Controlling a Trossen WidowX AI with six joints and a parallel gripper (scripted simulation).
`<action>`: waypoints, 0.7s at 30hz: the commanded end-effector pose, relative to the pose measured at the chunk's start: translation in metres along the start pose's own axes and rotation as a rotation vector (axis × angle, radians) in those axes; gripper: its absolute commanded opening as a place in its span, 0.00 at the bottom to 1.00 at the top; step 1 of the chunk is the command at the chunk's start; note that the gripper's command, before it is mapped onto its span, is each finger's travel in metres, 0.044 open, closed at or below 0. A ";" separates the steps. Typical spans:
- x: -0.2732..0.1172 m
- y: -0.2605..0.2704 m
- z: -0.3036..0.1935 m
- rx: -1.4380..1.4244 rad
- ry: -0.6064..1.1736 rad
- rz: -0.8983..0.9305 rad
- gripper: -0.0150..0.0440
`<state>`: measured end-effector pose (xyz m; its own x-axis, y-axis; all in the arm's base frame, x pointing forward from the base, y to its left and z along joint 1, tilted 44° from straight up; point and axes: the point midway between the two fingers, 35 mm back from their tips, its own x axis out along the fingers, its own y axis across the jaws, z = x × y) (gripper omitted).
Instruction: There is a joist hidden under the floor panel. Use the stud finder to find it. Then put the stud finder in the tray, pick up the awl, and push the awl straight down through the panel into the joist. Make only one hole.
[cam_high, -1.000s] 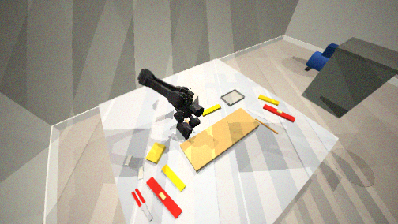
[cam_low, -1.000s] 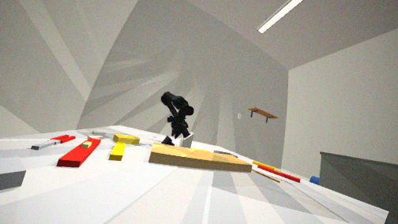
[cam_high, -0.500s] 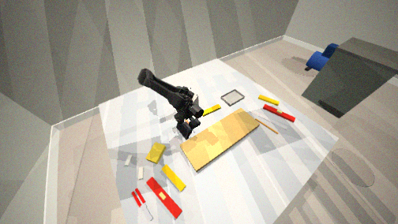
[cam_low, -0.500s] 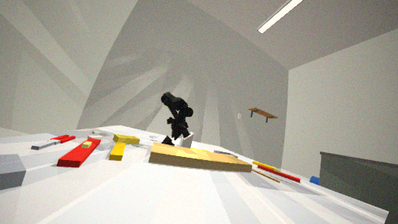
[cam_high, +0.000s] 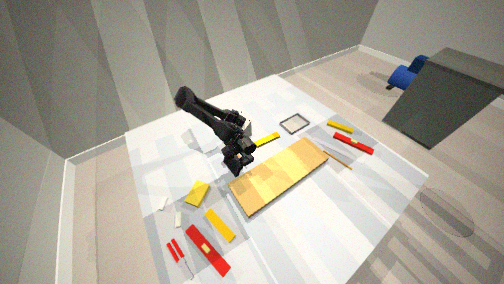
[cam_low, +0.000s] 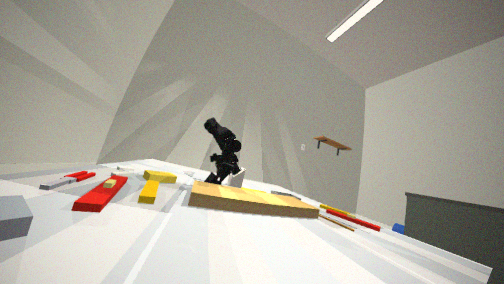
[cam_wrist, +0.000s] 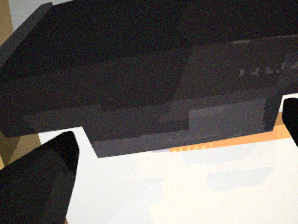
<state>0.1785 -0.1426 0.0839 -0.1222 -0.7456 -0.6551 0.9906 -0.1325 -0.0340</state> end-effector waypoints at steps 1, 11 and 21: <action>0.006 -0.001 0.000 -0.005 -0.007 -0.001 1.00; 0.016 -0.002 0.000 -0.004 -0.011 -0.001 0.98; 0.016 -0.002 0.000 -0.004 -0.011 -0.001 0.86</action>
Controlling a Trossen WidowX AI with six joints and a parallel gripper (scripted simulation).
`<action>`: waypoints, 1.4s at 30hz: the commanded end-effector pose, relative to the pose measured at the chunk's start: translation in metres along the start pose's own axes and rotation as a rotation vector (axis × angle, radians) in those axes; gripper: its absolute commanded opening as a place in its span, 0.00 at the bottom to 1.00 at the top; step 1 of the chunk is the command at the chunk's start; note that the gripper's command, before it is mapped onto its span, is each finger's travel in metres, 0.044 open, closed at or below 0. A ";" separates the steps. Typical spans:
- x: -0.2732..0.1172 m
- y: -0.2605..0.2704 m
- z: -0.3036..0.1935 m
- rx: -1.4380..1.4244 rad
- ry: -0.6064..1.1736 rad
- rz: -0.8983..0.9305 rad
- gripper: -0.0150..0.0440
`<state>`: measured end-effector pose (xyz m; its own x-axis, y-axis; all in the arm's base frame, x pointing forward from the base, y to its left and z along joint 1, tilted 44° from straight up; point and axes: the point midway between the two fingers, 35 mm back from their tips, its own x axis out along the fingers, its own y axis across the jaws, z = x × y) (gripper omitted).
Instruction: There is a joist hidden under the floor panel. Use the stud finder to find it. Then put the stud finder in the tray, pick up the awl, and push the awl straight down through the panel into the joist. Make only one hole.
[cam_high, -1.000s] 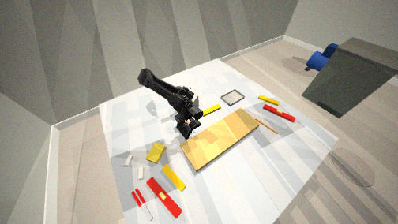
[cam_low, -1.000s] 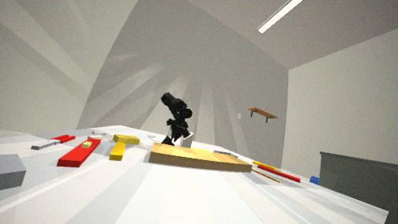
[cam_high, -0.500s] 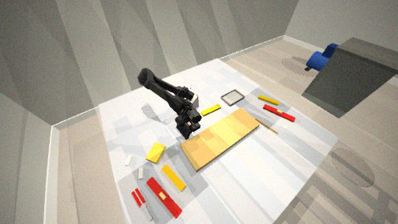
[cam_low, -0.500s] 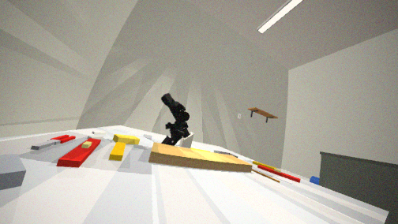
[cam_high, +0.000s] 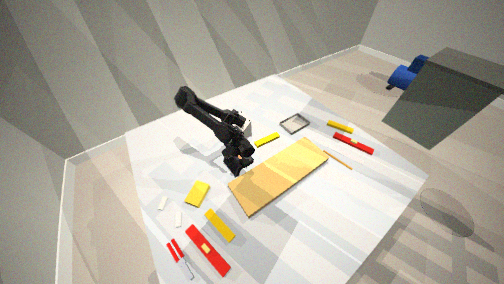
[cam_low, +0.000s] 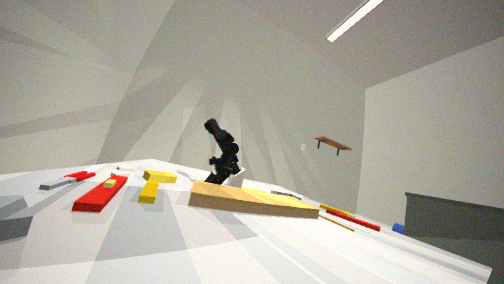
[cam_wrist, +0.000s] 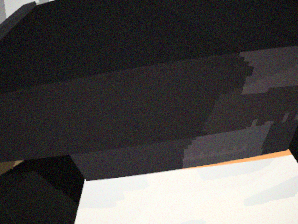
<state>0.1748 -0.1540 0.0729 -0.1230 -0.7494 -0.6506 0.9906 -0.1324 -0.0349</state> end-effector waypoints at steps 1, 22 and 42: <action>0.000 0.000 0.001 -0.004 -0.005 0.000 0.85; -0.022 0.002 0.001 -0.004 0.002 0.001 0.25; -0.050 0.001 0.004 -0.004 0.000 0.000 0.25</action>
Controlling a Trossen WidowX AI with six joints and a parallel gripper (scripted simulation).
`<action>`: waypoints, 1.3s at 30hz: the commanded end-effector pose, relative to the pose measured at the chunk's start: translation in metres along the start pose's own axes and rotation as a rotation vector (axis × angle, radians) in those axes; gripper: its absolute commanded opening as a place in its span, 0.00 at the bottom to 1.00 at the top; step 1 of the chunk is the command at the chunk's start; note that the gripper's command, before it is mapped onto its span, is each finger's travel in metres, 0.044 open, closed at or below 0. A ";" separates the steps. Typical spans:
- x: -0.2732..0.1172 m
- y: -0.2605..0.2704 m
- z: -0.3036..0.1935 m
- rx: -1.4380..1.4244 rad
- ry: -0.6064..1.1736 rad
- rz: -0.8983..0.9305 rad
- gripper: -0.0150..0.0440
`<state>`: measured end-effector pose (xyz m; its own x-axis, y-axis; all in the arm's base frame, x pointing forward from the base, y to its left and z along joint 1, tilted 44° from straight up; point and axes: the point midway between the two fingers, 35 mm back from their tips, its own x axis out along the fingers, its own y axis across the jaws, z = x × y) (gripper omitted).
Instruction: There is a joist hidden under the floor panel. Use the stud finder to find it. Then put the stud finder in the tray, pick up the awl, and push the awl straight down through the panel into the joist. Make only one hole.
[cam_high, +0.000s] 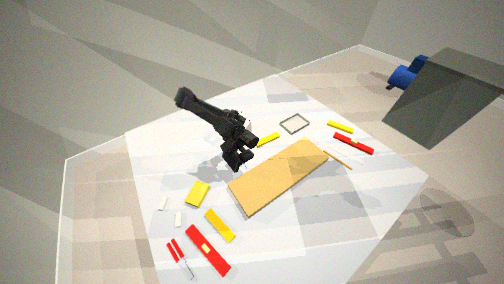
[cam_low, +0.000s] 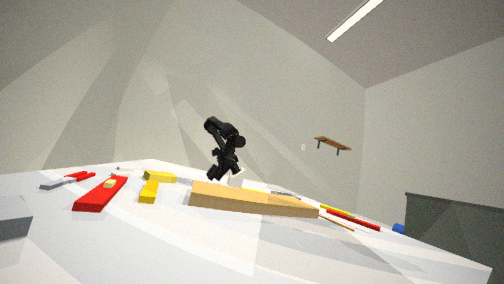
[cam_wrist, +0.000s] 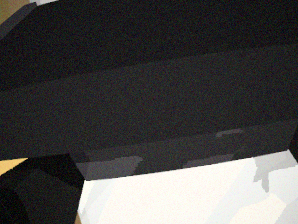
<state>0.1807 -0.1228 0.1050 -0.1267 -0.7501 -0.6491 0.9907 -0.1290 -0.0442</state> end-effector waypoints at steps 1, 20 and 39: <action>-0.007 0.001 0.001 0.005 0.002 0.003 0.25; -0.012 -0.001 0.004 0.003 0.072 -0.005 0.25; -0.009 -0.002 0.006 0.000 0.184 -0.011 0.25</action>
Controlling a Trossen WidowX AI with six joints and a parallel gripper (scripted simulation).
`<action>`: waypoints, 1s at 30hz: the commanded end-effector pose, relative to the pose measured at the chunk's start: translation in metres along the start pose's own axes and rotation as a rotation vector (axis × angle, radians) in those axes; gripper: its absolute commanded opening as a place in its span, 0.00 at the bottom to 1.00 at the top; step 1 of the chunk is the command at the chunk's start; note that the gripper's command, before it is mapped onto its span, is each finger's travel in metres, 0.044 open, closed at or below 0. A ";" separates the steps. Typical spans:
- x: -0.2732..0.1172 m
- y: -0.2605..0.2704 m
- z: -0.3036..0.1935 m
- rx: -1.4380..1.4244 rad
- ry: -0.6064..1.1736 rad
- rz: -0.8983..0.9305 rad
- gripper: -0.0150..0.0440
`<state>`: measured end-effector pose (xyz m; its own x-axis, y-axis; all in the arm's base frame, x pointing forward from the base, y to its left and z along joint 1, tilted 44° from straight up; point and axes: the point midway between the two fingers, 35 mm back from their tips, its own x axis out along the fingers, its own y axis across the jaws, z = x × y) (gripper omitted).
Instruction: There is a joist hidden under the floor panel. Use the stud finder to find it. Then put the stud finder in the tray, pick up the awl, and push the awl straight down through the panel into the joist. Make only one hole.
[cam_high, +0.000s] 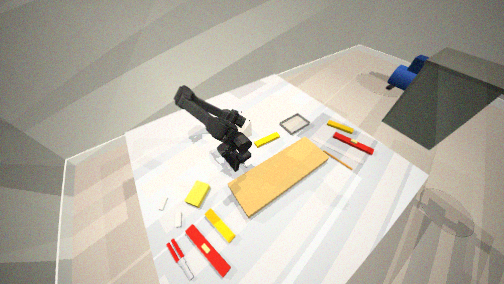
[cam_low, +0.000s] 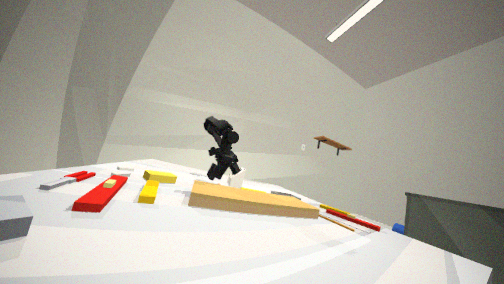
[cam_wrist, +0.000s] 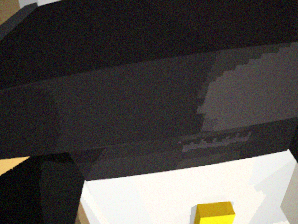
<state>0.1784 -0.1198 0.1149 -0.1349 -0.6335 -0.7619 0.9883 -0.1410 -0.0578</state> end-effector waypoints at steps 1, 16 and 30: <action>-0.001 0.001 0.001 0.000 0.030 0.006 0.25; -0.001 0.002 0.004 -0.002 0.125 0.011 0.25; 0.000 0.001 0.006 -0.004 0.206 0.006 0.25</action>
<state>0.1784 -0.1247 0.1173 -0.1180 -0.4850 -0.8665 0.9885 -0.1402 -0.0561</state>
